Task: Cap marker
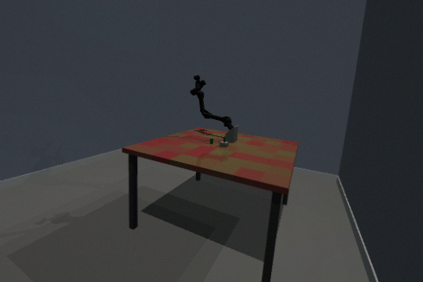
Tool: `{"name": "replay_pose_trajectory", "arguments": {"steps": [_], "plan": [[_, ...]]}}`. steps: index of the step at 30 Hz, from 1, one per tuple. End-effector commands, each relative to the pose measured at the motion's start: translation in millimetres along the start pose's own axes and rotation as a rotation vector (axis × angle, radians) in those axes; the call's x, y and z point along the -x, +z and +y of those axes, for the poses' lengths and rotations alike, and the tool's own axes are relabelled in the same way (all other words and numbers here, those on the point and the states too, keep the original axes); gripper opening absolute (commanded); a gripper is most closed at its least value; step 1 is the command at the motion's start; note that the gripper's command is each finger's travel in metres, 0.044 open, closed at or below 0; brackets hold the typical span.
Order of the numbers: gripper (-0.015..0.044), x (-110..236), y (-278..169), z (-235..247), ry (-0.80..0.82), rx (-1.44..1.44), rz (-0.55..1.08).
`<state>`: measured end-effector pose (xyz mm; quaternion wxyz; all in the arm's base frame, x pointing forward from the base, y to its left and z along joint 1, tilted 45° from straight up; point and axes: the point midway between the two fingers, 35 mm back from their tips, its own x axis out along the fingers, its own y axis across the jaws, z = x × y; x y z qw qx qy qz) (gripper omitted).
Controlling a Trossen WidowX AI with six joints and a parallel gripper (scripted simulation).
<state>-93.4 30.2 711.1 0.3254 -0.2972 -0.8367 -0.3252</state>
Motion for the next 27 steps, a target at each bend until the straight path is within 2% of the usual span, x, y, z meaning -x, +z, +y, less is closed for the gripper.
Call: {"name": "replay_pose_trajectory", "arguments": {"steps": [1, 7, 13, 19, 27], "plan": [[0.0251, 1, 26, 31, 0.119, -0.081, -0.047], [0.0251, 21, 84, 105, 0.422, -0.255, -0.129], [0.0251, 69, 138, 176, 0.755, -0.397, -0.168], [0.0251, 142, 183, 234, 1.111, -0.504, -0.164], [0.0251, 266, 222, 280, 1.600, -0.580, -0.091]]}}
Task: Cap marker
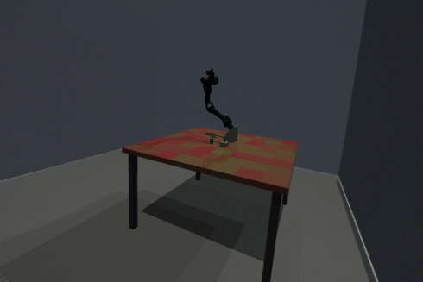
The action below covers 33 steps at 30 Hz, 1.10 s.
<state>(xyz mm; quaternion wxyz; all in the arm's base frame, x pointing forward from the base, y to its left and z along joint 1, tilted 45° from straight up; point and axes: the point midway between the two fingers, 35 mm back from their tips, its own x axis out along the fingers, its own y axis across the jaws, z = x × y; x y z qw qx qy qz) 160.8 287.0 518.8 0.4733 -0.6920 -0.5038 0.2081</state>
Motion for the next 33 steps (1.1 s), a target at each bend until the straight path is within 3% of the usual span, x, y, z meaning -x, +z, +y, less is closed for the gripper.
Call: {"name": "replay_pose_trajectory", "arguments": {"steps": [1, 8, 15, 24, 33], "plan": [[0.0251, -9, -8, 61, 0.199, -0.078, 0.058], [0.0251, 5, -25, 180, 0.590, -0.228, 0.216], [0.0251, 56, -36, 286, 0.976, -0.356, 0.419], [0.0251, 164, -37, 382, 1.464, -0.452, 0.724], [0.0251, 303, -25, 408, 1.955, -0.424, 1.036]]}}
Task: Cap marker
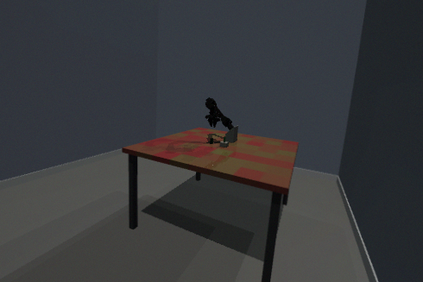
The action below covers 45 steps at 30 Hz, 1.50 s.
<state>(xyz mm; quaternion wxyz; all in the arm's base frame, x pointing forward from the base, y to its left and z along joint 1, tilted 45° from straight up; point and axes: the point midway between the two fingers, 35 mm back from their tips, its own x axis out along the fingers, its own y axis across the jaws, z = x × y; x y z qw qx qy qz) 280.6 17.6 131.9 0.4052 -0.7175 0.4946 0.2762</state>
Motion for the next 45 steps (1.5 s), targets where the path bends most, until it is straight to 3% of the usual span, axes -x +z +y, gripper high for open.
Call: {"name": "replay_pose_trajectory", "arguments": {"steps": [1, 5, 20, 45], "plan": [[0.0251, -22, -28, 38, 0.160, -0.017, 0.144], [0.0251, -34, -41, 60, 0.264, -0.021, 0.241], [0.0251, -80, -53, 71, 0.263, -0.021, 0.243], [0.0251, -115, -61, 78, 0.264, -0.021, 0.242]]}}
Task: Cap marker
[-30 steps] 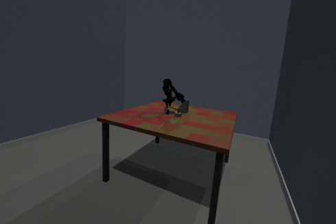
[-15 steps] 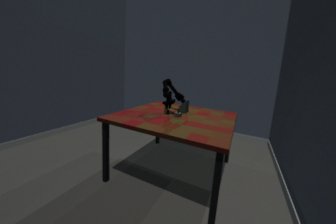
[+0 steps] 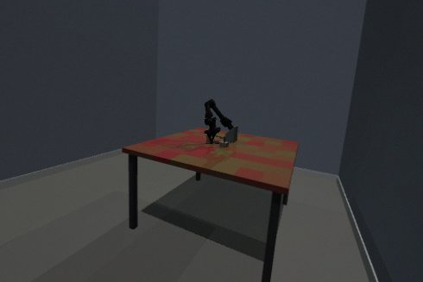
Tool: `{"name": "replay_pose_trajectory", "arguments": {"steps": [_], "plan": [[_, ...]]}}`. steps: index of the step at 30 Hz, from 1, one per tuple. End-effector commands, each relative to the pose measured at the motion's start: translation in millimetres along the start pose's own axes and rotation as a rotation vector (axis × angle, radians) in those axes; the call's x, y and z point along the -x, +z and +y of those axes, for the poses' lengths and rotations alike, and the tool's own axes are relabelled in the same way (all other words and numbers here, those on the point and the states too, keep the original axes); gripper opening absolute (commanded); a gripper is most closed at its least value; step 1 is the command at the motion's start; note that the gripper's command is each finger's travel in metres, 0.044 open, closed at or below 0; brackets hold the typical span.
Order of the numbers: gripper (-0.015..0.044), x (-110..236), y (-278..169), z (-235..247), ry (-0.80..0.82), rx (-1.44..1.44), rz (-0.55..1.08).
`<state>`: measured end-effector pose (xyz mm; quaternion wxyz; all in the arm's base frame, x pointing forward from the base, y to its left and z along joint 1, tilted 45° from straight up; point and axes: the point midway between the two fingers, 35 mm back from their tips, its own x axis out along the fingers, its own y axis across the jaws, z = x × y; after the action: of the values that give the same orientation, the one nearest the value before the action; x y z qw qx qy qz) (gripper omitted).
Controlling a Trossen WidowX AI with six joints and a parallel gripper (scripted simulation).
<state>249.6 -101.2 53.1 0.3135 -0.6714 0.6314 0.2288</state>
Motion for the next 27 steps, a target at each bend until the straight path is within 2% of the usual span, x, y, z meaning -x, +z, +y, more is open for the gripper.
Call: {"name": "replay_pose_trajectory", "arguments": {"steps": [1, 13, 16, 26, 27], "plan": [[0.0251, -7, 1, 2, 0.007, 0.009, -0.002], [0.0251, -24, 0, 3, 0.006, 0.009, 0.001], [0.0173, -24, 0, 3, 0.006, 0.009, 0.001], [0.0106, -24, 0, 3, 0.006, 0.009, 0.001], [0.0080, -23, 0, 3, 0.006, 0.009, 0.001]]}}
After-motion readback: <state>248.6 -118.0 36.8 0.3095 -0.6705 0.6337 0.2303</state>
